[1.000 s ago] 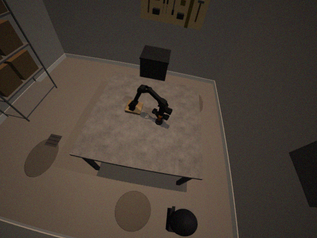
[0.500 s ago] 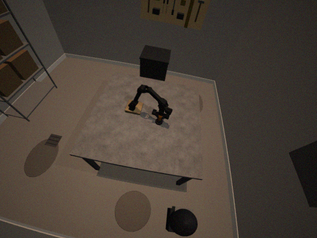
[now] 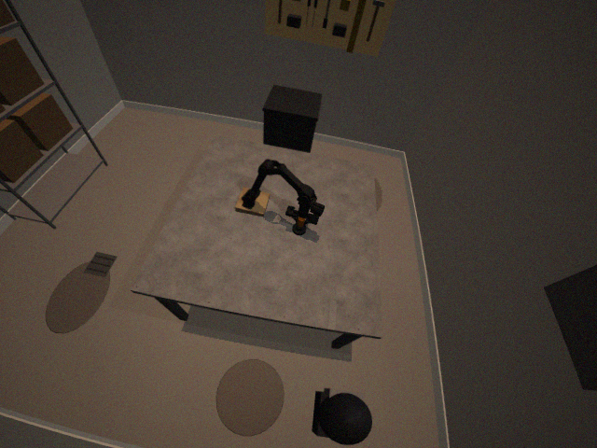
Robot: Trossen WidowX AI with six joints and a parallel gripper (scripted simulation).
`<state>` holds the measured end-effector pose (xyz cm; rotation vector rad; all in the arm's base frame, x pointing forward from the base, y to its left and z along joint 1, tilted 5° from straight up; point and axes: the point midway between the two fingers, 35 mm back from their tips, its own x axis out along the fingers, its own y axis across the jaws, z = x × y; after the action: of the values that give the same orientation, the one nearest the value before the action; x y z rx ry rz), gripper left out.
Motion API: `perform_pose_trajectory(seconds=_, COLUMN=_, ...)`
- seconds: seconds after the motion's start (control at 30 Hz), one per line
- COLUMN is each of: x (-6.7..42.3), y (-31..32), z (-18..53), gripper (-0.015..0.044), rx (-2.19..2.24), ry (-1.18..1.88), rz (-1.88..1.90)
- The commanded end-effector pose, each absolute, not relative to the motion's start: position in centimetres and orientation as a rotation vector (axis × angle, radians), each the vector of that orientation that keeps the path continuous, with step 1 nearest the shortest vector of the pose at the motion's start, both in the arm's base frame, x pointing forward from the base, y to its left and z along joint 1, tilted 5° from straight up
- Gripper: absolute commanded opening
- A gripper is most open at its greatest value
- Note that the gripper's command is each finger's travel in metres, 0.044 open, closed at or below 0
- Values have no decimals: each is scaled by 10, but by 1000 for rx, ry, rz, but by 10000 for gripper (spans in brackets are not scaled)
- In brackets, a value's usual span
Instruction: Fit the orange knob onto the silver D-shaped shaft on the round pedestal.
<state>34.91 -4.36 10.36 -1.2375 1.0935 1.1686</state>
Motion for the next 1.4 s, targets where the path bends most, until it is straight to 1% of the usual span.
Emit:
perform_pose_trajectory(seconds=0.0, x=350, y=-43, z=103, gripper=0, rx=-1241, ry=1088, rz=1171)
perform_pose_trajectory(seconds=0.47, x=350, y=-44, z=109, gripper=0, rx=-1248, ry=1084, rz=1177)
perform_pose_trajectory(seconds=0.7, x=351, y=-44, z=108, gripper=0, rx=-1401, ry=984, rz=1310)
perform_pose_trajectory(seconds=1.37, x=350, y=-43, z=103, gripper=0, rx=-1401, ry=984, rz=1311)
